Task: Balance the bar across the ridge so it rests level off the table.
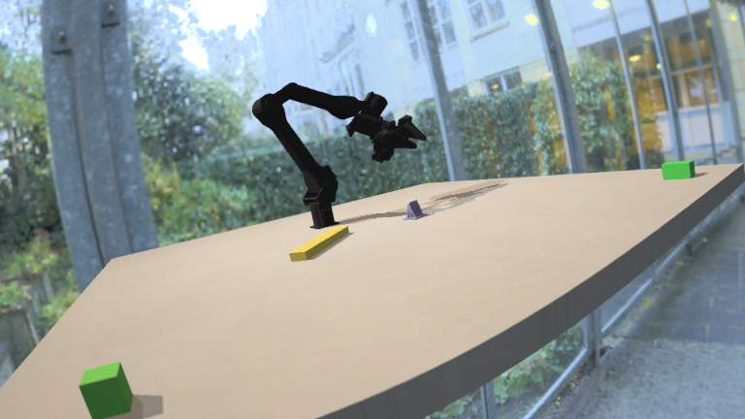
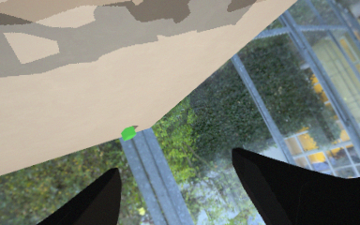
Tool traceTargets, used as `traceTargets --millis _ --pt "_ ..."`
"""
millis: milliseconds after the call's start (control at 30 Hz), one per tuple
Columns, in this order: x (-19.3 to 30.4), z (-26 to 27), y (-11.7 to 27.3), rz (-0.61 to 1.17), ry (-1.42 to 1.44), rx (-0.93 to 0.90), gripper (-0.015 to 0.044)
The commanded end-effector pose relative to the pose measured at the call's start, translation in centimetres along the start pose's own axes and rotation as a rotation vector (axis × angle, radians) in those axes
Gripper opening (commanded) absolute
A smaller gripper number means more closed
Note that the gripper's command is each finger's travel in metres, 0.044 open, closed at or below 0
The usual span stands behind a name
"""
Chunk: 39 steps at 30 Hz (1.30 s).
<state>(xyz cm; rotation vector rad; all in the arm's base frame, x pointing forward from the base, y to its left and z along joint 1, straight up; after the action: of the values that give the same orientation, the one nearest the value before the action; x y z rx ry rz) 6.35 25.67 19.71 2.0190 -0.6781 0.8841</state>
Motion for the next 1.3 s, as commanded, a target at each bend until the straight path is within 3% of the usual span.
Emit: traceTargets --millis 0,1267 --pt "0.4 0.4 -0.9 -0.007 -0.069 -0.046 0.0315" --pt "7.1 8.8 -8.0 0.108 -0.906 -0.501 0.0315"
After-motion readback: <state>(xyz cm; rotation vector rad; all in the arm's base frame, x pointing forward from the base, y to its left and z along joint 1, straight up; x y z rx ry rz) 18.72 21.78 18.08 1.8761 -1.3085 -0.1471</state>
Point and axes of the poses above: the point midway between the two fingers, 35 mm back from their tips, its own y axis back along the fingers, its own z axis across the jaws, x = y × z, the point moved 2 cm from there along y, back along the fingers, and after that the axes turned 11 degrees about -y, right-handed, at the moved point
